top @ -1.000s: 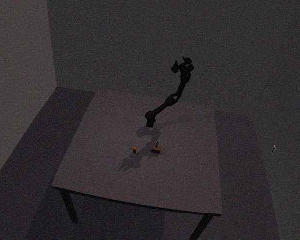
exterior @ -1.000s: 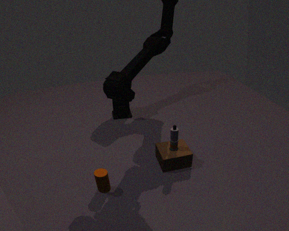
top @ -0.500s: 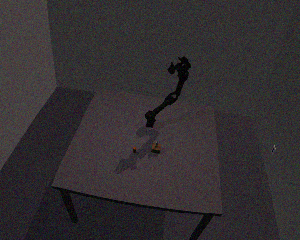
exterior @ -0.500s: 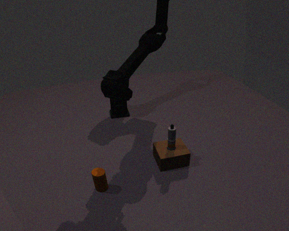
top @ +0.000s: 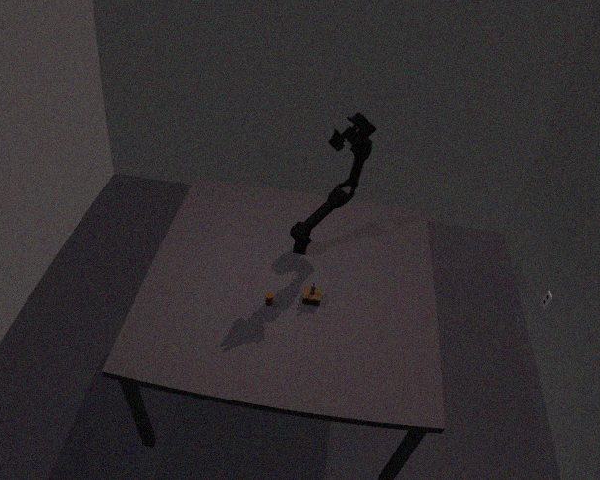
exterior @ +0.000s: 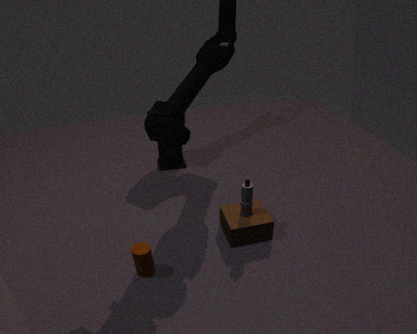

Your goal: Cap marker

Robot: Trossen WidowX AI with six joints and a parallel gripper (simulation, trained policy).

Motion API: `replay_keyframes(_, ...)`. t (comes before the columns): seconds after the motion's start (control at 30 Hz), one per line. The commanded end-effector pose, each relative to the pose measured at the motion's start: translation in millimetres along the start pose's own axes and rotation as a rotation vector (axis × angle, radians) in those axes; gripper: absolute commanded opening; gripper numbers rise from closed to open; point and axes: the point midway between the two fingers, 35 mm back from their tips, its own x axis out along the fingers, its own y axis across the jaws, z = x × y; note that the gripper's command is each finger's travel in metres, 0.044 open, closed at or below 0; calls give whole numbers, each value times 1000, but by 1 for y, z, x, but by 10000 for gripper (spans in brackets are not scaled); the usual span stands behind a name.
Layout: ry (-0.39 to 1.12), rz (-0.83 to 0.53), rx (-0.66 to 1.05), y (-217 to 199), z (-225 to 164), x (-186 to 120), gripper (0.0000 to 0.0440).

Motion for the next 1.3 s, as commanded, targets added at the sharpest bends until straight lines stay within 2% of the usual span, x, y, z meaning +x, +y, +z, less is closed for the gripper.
replay_keyframes(0.0, -25, 51, 7, 14, 1, 12, 316)
replay_keyframes(1.27, -194, 403, 102, 112, 14, 66, 317)
